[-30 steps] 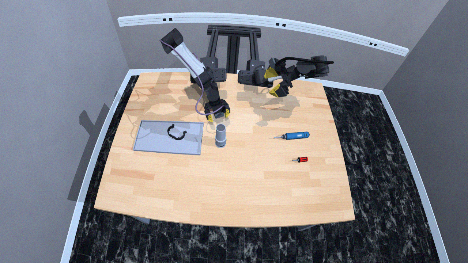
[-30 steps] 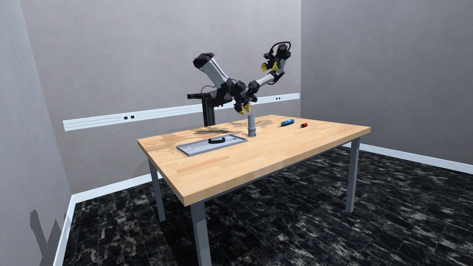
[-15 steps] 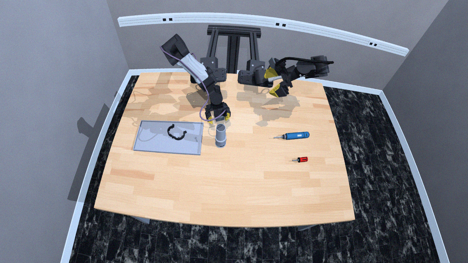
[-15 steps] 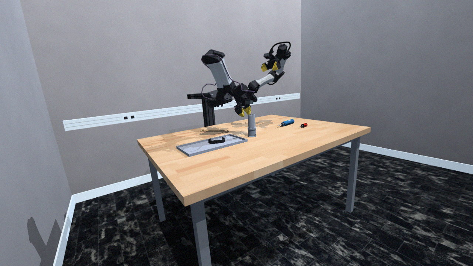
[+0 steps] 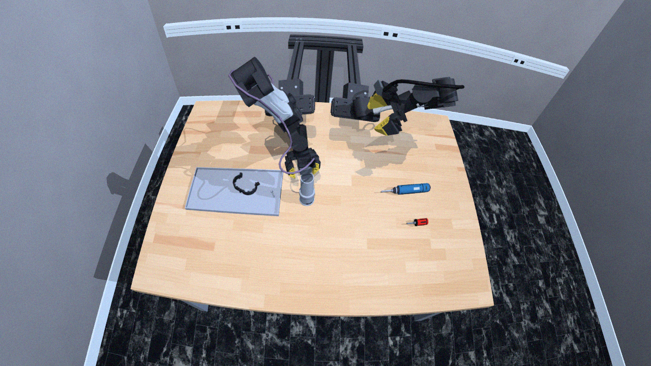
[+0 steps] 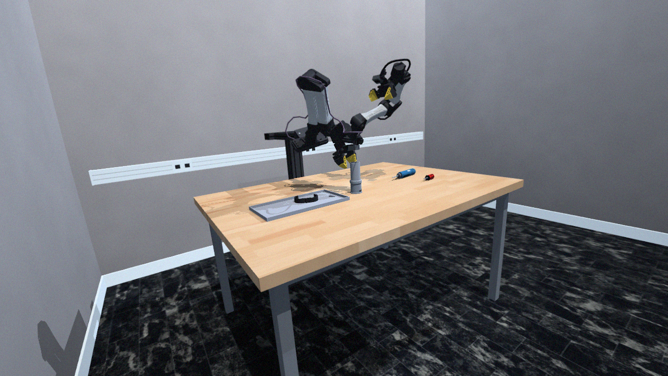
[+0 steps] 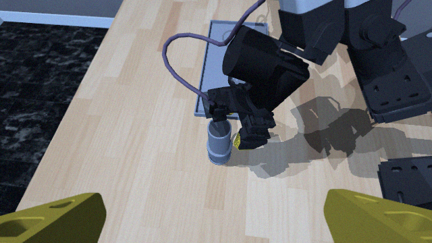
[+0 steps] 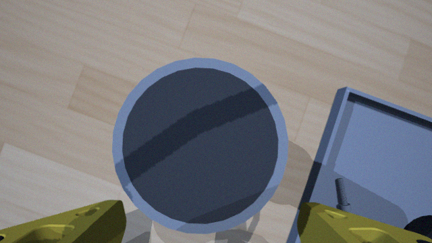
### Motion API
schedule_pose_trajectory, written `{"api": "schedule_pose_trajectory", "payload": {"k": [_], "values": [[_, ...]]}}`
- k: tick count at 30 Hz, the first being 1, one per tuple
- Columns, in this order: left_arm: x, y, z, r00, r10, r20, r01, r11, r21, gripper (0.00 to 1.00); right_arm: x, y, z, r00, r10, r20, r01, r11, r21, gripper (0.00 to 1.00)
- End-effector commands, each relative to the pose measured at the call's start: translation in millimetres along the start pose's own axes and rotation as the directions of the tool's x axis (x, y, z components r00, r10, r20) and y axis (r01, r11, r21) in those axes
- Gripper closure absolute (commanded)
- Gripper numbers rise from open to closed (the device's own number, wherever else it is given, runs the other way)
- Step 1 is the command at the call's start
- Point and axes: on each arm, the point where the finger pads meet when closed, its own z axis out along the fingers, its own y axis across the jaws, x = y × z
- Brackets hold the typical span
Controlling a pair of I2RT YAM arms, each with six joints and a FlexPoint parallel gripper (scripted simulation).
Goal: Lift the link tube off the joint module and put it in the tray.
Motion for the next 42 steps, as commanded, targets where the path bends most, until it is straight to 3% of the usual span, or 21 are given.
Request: {"api": "schedule_pose_trajectory", "payload": {"k": [1,27,37,42], "values": [[-2,2,-1,1.0,-0.002,0.004,0.002,1.0,-0.002,0.0,-16,0,5,0.997,0.005,0.072,-0.005,1.0,-0.006,0.23],[-2,2,-1,1.0,-0.002,0.004,0.002,1.0,-0.002,0.0,-20,0,41,0.997,0.006,0.079,-0.006,1.0,-0.004,0.23],[-2,2,-1,1.0,-0.002,0.004,0.002,1.0,-0.002,0.0,-21,0,53,0.997,0.006,0.079,-0.006,1.0,-0.004,0.33],[-2,2,-1,1.0,-0.002,0.004,0.002,1.0,-0.002,0.0,-18,0,55,0.997,0.004,0.072,-0.003,1.0,-0.006,0.33]]}}
